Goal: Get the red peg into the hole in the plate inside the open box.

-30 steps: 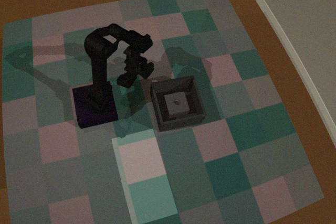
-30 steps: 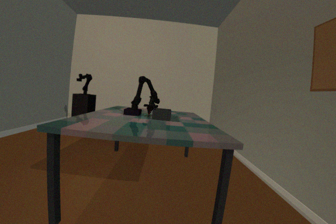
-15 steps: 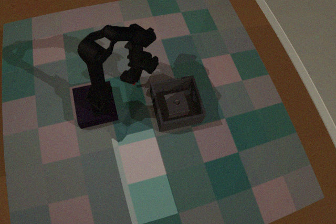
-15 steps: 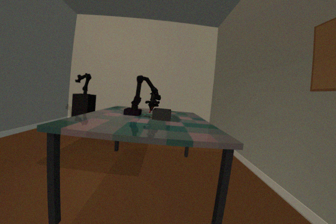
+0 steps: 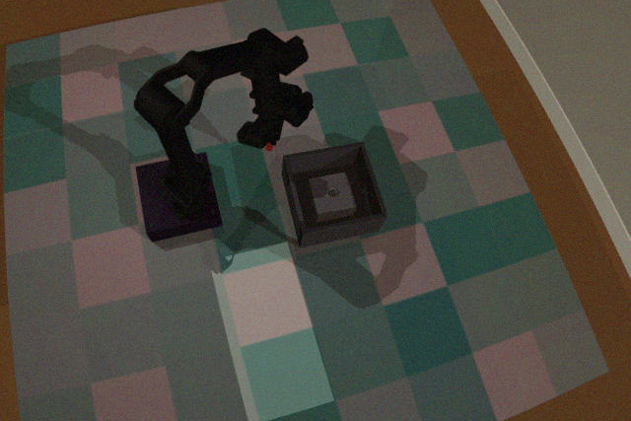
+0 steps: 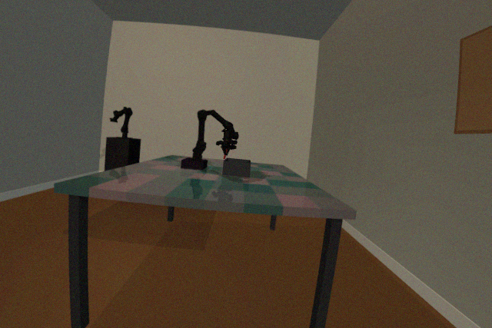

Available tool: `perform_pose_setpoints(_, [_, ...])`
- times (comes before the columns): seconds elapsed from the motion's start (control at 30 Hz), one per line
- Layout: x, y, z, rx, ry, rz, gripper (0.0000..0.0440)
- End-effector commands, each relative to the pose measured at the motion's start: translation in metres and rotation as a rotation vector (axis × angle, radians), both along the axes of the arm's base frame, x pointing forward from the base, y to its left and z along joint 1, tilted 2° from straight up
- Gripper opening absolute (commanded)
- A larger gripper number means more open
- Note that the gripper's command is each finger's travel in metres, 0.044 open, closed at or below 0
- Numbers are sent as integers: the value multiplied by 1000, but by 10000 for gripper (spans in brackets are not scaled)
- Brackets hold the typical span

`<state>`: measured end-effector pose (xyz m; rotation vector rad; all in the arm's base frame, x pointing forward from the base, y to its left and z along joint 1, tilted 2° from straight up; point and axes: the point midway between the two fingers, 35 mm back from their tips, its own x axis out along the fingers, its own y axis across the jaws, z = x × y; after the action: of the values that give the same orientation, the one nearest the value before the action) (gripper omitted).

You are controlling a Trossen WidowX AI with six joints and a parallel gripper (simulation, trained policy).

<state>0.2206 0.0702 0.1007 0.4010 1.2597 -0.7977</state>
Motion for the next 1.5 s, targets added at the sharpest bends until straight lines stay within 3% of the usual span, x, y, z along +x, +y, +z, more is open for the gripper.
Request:
perform_pose_setpoints(0.0, [8,-7,14,-4,-32,-23,0])
perform_pose_setpoints(0.73, [67,-86,32,-20,-118,-194,0])
perform_pose_setpoints(1.37, [107,-141,-3,39,-73,-140,1])
perform_pose_setpoints(1.47, [109,-144,-13,56,-50,-119,37])
